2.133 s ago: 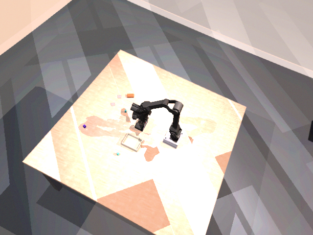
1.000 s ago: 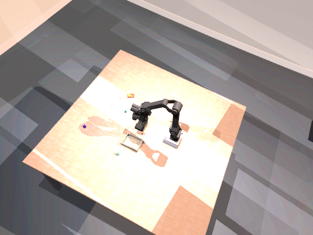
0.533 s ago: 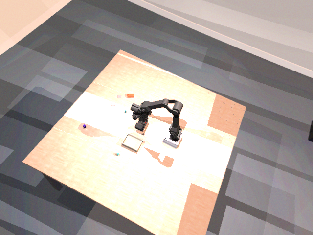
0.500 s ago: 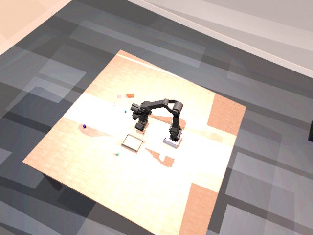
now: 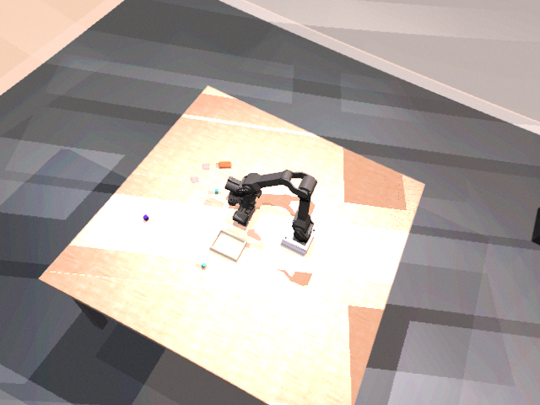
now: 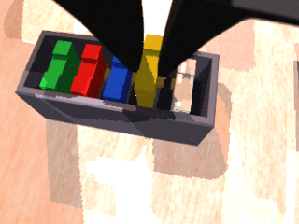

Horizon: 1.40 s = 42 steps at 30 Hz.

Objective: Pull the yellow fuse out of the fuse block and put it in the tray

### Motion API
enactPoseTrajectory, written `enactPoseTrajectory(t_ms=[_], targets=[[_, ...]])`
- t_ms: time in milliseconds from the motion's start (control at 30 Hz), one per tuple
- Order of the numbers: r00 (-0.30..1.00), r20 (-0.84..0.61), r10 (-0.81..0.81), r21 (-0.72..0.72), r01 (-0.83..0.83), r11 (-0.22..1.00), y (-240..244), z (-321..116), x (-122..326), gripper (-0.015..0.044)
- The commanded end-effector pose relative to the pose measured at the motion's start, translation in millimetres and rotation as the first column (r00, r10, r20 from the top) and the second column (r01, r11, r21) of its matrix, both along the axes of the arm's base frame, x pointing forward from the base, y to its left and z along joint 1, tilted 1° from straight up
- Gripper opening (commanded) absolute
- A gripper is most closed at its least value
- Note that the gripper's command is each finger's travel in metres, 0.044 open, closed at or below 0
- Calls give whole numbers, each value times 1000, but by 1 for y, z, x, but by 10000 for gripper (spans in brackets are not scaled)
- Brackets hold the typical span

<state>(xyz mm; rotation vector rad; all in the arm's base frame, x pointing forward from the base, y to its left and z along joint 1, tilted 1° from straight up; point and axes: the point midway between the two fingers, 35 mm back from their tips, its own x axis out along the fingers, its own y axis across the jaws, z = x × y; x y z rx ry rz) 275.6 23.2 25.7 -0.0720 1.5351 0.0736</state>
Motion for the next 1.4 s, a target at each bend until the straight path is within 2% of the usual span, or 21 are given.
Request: enactPoseTrajectory(t_ms=[0, 1367], targets=[[1000, 6, -2, 2, 2, 1000, 0, 4, 1, 0], [1000, 5, -3, 3, 3, 1000, 0, 24, 0, 0]])
